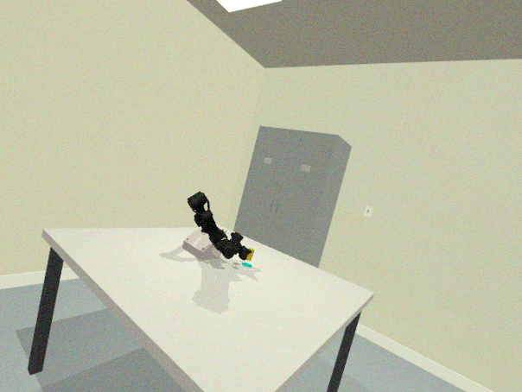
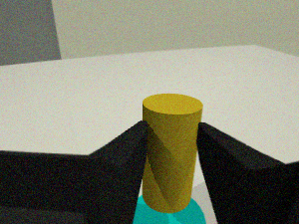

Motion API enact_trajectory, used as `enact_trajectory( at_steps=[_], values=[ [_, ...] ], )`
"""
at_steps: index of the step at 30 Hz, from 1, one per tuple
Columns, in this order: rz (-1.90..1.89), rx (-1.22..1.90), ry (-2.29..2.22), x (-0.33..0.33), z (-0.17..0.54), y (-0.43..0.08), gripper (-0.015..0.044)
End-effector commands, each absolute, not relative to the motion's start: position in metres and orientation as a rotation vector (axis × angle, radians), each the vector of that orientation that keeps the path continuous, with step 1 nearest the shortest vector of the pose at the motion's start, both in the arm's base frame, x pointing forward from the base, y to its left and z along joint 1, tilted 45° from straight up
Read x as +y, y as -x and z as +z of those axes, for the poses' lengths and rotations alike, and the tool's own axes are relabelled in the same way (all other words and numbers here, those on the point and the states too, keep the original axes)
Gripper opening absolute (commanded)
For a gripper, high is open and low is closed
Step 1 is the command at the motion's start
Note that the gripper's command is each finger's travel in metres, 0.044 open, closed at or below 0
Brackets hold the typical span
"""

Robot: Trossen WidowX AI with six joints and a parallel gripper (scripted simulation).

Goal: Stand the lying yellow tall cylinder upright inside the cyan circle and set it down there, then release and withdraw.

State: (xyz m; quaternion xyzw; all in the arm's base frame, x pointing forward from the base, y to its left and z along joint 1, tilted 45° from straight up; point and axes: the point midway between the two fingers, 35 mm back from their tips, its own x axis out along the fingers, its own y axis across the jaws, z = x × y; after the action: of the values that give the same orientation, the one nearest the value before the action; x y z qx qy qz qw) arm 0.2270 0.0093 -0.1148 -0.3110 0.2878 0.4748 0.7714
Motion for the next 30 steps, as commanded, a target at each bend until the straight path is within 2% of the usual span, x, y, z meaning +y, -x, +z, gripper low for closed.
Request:
enact_trajectory(
  at_steps=[1,19,30],
  values=[
    [1.03,0.609,0.675,0.004,-0.121,-0.227,0.0105],
    [1.029,0.625,0.672,-0.011,-0.135,-0.225,0.0105],
    [1.029,0.625,0.672,-0.011,-0.135,-0.225,0.0394]
  ],
)
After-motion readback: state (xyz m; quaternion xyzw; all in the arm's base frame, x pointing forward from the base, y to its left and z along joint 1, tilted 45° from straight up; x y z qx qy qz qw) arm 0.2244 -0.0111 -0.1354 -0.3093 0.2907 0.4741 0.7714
